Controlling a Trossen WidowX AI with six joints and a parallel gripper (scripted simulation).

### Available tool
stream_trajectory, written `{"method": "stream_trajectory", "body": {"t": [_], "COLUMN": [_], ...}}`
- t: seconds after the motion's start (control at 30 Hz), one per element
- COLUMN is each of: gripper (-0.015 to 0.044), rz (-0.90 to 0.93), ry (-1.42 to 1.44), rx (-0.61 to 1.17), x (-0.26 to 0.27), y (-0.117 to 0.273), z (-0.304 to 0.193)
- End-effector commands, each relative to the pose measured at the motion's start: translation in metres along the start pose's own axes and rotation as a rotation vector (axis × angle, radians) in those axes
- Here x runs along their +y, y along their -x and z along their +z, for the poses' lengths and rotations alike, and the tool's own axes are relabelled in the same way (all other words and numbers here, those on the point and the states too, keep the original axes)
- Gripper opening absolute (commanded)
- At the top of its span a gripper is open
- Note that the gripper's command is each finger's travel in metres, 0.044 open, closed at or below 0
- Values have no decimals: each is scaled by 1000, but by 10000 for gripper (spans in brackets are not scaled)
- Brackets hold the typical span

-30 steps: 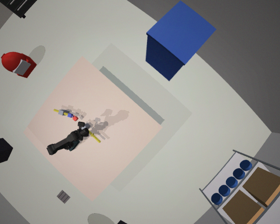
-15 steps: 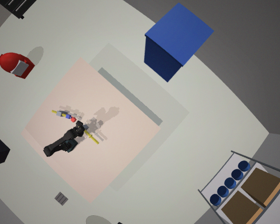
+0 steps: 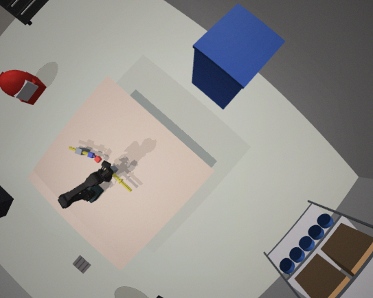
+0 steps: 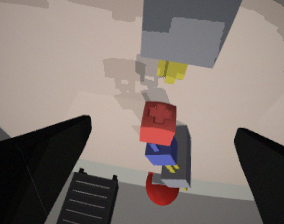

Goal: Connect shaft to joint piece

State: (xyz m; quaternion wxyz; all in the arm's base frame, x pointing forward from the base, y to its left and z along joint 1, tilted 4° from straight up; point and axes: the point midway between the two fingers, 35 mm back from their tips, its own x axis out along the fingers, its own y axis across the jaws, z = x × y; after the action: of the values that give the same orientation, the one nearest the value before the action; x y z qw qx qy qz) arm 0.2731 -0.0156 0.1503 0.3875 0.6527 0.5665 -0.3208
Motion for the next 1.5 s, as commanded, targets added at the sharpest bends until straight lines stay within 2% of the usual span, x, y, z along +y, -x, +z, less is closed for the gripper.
{"method": "stream_trajectory", "body": {"t": [0.0, 0.63, 1.07, 1.47], "gripper": [440, 440, 440, 440], "rz": [12, -73, -242, -428], "ry": [121, 730, 1136, 1446], "rx": [-48, -259, -355, -370], "x": [5, 9, -1, -18], "y": [8, 48, 81, 109], "z": [16, 93, 148, 190]}}
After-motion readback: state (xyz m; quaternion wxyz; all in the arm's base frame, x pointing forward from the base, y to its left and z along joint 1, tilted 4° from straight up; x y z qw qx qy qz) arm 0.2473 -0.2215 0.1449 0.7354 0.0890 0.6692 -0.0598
